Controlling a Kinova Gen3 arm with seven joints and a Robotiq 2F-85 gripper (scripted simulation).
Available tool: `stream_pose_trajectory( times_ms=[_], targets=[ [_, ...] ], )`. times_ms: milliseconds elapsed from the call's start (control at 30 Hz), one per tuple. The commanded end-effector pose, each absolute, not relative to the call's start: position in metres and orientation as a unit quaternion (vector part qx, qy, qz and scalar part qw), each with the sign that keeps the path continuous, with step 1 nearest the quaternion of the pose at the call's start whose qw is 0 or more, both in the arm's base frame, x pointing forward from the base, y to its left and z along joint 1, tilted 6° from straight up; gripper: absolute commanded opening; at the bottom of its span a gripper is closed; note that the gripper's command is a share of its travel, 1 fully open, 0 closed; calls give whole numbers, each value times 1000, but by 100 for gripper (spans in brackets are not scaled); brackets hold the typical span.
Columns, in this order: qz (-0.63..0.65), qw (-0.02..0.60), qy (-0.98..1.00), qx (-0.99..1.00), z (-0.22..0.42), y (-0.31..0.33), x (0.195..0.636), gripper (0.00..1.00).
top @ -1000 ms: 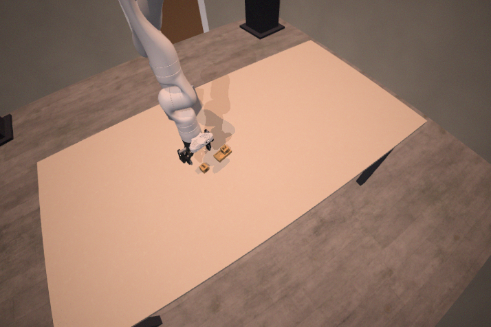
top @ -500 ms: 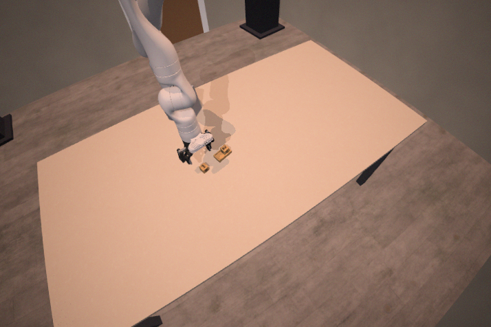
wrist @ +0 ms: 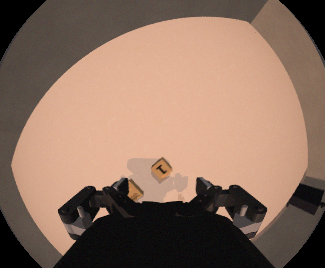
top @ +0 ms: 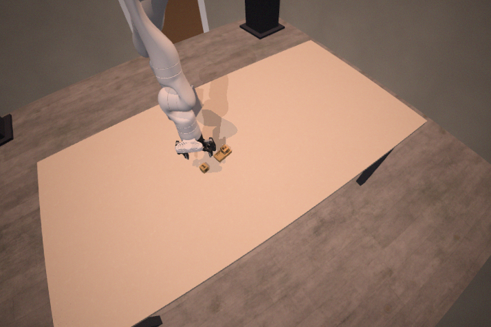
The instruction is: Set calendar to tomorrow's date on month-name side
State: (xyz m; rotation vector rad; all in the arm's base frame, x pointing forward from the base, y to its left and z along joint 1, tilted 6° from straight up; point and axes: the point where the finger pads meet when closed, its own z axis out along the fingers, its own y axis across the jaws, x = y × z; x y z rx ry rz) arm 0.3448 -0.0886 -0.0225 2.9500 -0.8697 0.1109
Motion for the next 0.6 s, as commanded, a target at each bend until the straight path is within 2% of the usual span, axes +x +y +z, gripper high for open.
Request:
stream_pose_trajectory(
  times_ms=[0,367,567],
  targets=[
    [31,31,-318,947,-24,-86,340,100],
    [42,19,-571,820,-28,-88,342,100],
    [46,15,-642,766,-29,-89,344,100]
  ],
)
